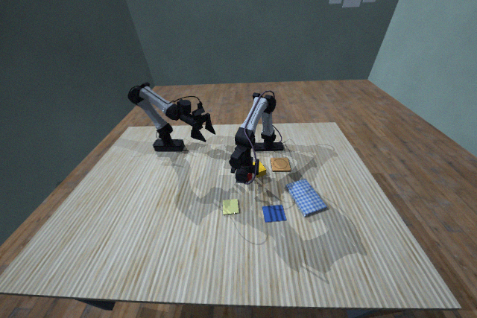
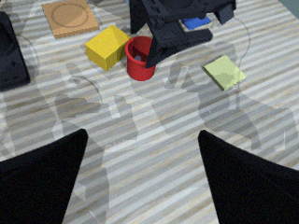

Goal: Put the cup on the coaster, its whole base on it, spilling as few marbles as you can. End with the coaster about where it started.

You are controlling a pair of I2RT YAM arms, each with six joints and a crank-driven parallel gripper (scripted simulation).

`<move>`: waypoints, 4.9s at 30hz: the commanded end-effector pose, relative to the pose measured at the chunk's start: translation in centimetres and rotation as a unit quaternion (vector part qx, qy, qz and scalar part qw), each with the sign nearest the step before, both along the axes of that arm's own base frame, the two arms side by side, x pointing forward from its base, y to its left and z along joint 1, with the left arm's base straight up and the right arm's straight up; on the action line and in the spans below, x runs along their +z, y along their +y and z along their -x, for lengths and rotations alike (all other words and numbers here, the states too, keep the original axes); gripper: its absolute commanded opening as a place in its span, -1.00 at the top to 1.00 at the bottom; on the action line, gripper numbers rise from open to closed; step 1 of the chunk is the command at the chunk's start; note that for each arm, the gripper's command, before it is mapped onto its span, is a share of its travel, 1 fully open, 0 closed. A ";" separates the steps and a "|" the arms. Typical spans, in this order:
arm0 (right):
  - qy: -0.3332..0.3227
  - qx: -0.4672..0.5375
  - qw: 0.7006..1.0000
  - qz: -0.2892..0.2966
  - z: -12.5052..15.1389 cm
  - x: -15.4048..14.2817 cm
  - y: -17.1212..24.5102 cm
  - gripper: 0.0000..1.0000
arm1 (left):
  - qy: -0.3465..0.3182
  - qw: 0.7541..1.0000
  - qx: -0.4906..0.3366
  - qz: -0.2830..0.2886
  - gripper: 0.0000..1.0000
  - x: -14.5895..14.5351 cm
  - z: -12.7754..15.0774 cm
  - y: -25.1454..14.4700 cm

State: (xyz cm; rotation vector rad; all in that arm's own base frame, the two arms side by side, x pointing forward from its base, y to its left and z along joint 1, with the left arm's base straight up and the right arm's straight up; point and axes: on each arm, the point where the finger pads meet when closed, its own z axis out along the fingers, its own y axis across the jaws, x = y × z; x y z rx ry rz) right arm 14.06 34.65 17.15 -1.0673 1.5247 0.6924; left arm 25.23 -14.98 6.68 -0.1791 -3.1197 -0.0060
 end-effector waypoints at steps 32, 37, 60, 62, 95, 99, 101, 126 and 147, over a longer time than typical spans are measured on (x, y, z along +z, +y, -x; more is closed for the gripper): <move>-0.121 0.059 0.986 -0.095 -0.8 2.9 0.8 -1.00 | -0.010 1.000 0.009 0.003 -0.50 7.9 -0.5 -0.3; -0.143 0.068 0.978 -0.133 -0.7 6.0 1.3 -1.00 | -0.016 1.000 0.000 0.007 -0.50 8.5 -0.6 -0.1; -0.137 0.202 0.954 -0.174 4.0 8.0 6.6 -1.00 | -0.021 0.999 -0.023 0.007 -0.50 7.2 5.6 14.0; -0.137 0.205 0.953 -0.175 4.1 8.1 6.8 -1.00 | -0.021 1.000 -0.021 0.007 -0.50 7.1 5.9 14.5; -0.125 0.219 0.955 -0.156 4.7 7.0 10.6 -1.00 | -0.013 1.000 0.001 0.002 -0.50 1.9 8.0 20.1; -0.125 0.220 0.955 -0.156 4.7 7.0 10.6 -1.00 | -0.013 1.000 0.001 0.002 -0.50 1.7 8.1 20.2; -0.125 0.220 0.955 -0.156 4.7 7.0 10.6 -1.00 | -0.018 1.000 0.001 0.001 -0.50 1.1 8.4 20.5; -0.111 0.221 0.961 -0.125 4.3 4.0 10.0 -1.00 | -0.018 1.000 -0.002 0.012 -1.00 8.2 8.5 20.4; -0.116 0.220 0.959 -0.137 4.5 5.1 10.1 -1.00 | -0.308 0.945 -0.045 0.105 -1.00 6.0 9.7 20.2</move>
